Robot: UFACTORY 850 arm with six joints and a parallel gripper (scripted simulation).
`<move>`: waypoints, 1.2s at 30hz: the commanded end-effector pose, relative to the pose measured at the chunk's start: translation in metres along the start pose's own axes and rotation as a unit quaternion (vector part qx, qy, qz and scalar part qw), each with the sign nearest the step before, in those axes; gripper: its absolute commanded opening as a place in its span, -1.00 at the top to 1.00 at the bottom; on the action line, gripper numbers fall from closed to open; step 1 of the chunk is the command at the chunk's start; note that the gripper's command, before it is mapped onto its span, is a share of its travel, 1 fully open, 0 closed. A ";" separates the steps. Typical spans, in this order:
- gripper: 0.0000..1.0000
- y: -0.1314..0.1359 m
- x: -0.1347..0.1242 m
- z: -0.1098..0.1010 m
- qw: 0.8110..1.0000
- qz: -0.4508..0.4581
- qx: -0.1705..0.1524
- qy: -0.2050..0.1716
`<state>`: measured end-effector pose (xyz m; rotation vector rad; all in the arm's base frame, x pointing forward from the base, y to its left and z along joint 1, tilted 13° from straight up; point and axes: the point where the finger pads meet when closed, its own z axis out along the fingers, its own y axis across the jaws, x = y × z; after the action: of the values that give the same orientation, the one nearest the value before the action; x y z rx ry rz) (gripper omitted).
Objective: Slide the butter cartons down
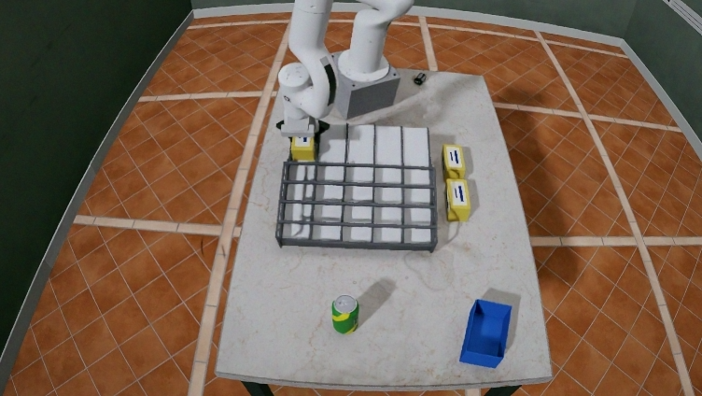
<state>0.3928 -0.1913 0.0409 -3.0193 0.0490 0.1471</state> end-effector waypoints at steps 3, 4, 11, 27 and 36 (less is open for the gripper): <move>-0.66 0.000 0.001 -0.001 1.000 0.000 0.000 0.001; -0.66 0.000 0.001 -0.001 1.000 0.000 0.000 0.001; -0.69 0.000 0.001 -0.001 1.000 0.000 0.000 0.001; -0.72 0.000 0.001 -0.001 1.000 0.000 0.000 0.001; -0.72 0.000 0.001 -0.001 1.000 0.000 0.000 0.001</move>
<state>0.3928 -0.1913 0.0409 -3.0193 0.0490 0.1471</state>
